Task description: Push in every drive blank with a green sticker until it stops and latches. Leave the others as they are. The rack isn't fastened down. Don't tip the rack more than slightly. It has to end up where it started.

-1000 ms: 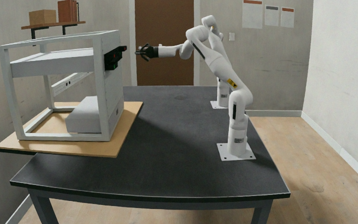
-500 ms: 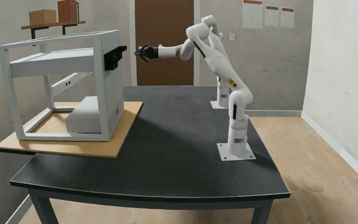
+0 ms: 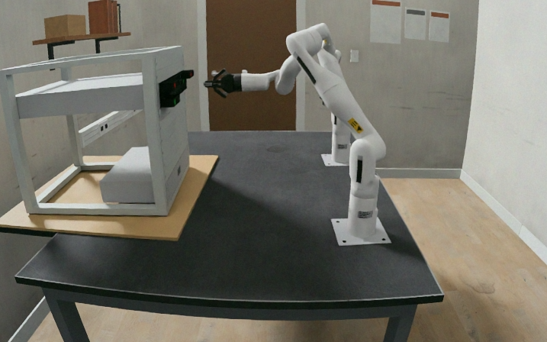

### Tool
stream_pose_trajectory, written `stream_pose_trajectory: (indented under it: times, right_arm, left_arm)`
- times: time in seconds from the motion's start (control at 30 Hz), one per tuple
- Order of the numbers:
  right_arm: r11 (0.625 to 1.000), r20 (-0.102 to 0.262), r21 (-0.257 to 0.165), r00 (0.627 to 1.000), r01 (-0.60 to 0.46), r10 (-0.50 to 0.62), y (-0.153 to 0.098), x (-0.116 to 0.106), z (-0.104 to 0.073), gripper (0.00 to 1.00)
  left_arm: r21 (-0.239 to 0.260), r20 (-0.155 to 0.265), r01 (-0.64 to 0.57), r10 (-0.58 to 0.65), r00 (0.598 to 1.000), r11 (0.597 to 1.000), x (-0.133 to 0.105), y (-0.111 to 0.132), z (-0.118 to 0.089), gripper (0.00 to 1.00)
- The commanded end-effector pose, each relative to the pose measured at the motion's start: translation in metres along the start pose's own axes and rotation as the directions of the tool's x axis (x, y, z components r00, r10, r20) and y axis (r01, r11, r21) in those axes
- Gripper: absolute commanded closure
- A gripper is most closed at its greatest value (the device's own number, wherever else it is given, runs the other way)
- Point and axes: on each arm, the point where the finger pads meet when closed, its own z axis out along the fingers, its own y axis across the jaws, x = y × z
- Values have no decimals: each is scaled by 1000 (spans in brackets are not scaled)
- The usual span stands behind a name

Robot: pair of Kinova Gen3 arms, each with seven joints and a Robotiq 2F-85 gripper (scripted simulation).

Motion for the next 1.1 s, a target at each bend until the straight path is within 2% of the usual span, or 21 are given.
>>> stream_pose_trajectory:
  times: [0.0, 0.33, 0.4, 0.9, 0.97, 1.07]
  right_arm:
    - [1000, 2, 0, 1000, 0, 0, 0, 0, -1, 2]
    - [1000, 2, 0, 1000, 0, 0, 0, 0, -1, 2]
    - [1000, 2, 0, 1000, 0, 0, 0, 0, -1, 2]
    - [1000, 2, 0, 1000, 0, 0, 0, 0, -1, 2]
    - [1000, 2, 0, 1000, 0, 0, 0, 0, -1, 2]
    - [1000, 2, 0, 1000, 0, 0, 0, 0, -1, 2]
  left_arm:
    - [3, -1, 2, -2, 1000, 1000, -18, 0, 0, 903]
    - [3, -1, 2, -2, 1000, 1000, -80, 5, 0, 903]
    - [3, -1, 2, -2, 1000, 1000, -80, 5, 0, 903]
    - [3, -1, 2, -2, 1000, 1000, -180, 12, 0, 903]
    - [3, -1, 2, -2, 1000, 1000, -180, 12, 0, 903]
    - [3, -1, 2, -2, 1000, 1000, -196, 14, 0, 903]
